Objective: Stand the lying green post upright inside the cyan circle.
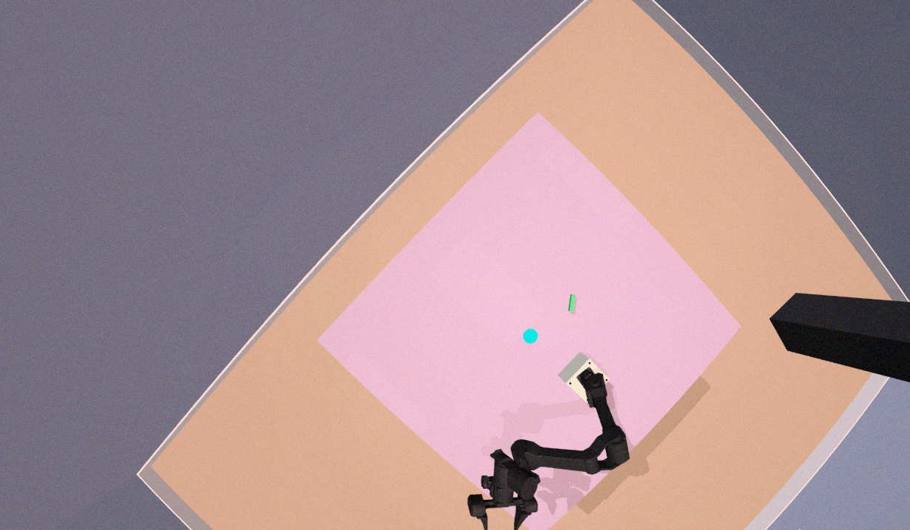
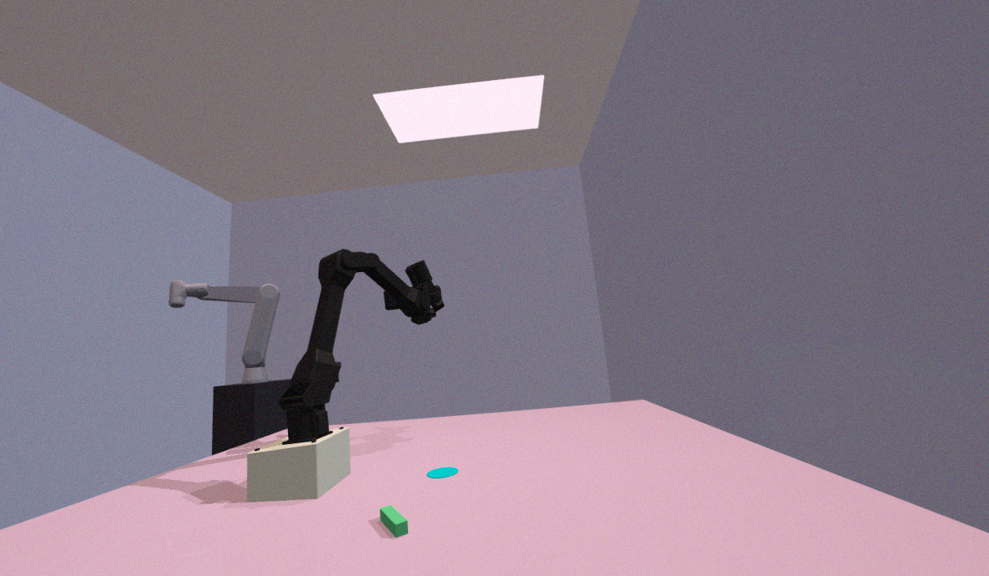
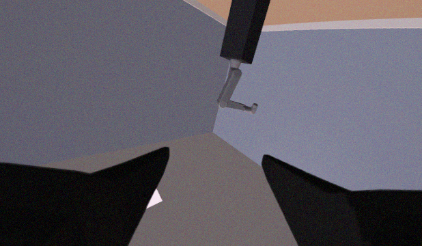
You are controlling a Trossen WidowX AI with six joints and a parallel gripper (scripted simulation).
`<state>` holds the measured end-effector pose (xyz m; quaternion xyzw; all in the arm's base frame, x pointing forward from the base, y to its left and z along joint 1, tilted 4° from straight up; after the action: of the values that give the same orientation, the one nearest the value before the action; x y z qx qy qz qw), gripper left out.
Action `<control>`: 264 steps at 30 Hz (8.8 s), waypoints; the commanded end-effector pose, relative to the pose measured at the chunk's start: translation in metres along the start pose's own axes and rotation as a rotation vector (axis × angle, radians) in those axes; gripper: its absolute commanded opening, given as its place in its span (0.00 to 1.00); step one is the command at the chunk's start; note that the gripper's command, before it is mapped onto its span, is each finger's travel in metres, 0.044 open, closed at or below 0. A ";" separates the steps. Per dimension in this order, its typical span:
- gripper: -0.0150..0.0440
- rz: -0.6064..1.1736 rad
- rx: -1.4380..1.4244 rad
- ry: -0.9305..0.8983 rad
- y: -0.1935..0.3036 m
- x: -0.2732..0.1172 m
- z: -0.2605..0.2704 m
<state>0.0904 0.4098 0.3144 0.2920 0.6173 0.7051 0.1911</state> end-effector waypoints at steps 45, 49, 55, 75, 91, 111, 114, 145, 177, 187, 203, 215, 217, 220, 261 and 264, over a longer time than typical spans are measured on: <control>0.65 0.916 1.707 -1.331 -0.027 -0.337 0.033; 0.65 1.114 1.812 -1.412 -0.030 -0.365 0.019; 0.65 1.450 1.936 -1.507 -0.034 -0.405 -0.007; 0.65 2.875 1.887 -1.491 -0.047 -0.500 -0.125; 0.65 4.086 0.975 -0.903 -0.052 -0.526 -0.237; 0.65 4.527 -0.433 -0.055 -0.067 -0.523 -0.321; 0.65 4.527 -0.433 -0.055 -0.099 -0.531 -0.325; 0.29 4.527 -0.434 -0.055 -0.145 -0.535 -0.331; 0.29 4.527 -0.433 -0.055 -0.051 -0.517 -0.320; 0.29 4.532 -0.054 -0.484 -0.053 -0.506 -0.294; 0.29 4.307 0.650 -1.260 -0.057 -0.478 -0.251; 0.29 3.963 1.125 -1.763 -0.060 -0.454 -0.222; 0.29 3.895 1.197 -1.838 -0.061 -0.449 -0.218; 0.29 3.786 1.302 -1.945 -0.062 -0.443 -0.212; 0.29 2.332 2.136 -2.669 -0.077 -0.358 -0.160; 0.29 2.355 2.165 -2.624 -0.079 -0.360 -0.161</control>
<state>0.2511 0.0748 0.1653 -0.6521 0.2297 0.6858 0.2274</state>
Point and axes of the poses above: the point midway between the two fingers, 35 mm back from their tips, its own x axis out along the fingers, its own z axis across the jaws, y = z × x, the point moved 9 cm from there along -x, back along the fingers, and after that the axes turned 1 degree about x, right-handed, at the moved point
